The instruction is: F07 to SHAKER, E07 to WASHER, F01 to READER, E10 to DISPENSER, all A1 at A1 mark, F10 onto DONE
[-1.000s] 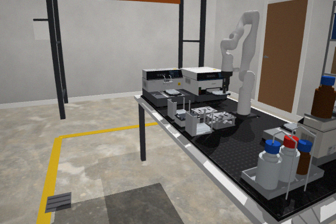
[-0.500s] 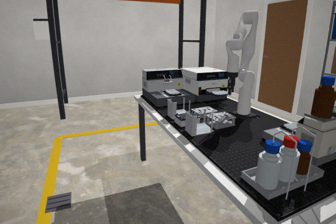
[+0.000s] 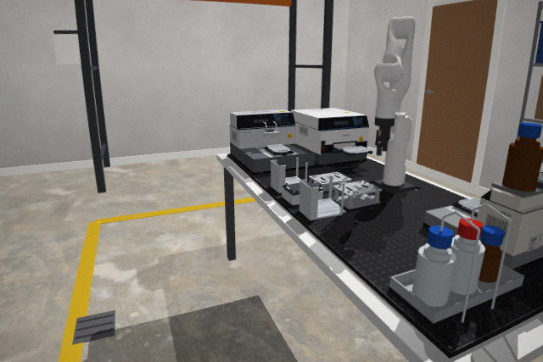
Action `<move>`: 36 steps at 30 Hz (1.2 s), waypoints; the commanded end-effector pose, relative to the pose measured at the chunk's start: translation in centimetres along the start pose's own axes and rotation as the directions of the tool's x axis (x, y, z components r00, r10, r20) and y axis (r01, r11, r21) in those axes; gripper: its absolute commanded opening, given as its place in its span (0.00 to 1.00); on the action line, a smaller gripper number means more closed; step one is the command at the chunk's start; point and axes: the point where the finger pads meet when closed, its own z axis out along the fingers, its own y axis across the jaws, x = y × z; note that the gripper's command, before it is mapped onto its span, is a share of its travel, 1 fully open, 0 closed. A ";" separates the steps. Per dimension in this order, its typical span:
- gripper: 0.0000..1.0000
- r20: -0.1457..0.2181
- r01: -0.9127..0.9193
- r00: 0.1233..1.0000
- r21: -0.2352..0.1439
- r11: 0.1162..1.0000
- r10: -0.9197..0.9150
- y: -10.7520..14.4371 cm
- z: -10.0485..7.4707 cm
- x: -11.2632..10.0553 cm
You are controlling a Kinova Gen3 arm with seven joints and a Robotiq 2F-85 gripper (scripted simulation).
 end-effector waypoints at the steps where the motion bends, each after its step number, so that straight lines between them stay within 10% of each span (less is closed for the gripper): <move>1: 1.00 0.002 -0.001 1.000 0.000 1.000 0.001 0.5 0.0 1.2; 36: 1.00 0.002 -0.186 0.982 0.000 0.982 0.186 1.4 0.0 10.9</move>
